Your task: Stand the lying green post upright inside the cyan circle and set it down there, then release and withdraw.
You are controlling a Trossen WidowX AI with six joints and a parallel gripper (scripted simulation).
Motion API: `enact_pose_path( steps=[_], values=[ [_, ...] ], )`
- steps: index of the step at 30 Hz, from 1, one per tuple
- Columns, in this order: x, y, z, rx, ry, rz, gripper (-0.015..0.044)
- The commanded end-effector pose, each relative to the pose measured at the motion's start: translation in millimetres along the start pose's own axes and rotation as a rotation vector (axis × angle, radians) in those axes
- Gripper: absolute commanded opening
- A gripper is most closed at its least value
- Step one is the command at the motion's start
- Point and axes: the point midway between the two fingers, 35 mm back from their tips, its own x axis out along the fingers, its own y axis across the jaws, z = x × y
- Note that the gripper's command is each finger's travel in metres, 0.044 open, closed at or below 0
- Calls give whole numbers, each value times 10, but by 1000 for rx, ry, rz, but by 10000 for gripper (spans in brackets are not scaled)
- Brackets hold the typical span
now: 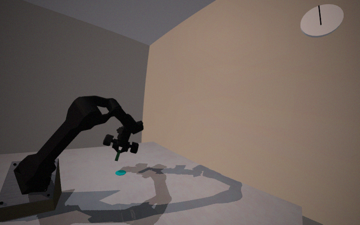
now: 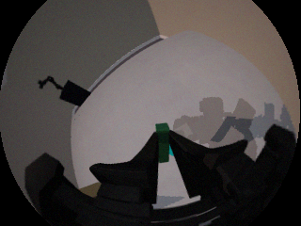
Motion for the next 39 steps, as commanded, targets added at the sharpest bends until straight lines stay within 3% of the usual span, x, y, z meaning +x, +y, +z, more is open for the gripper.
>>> enact_pose_path(
  steps=[1, 39],
  values=[
    [9, 15, -8, -6, -26, 10, 23],
    [-38, -19, -34, -48, -314, 19, 23]
  ],
)
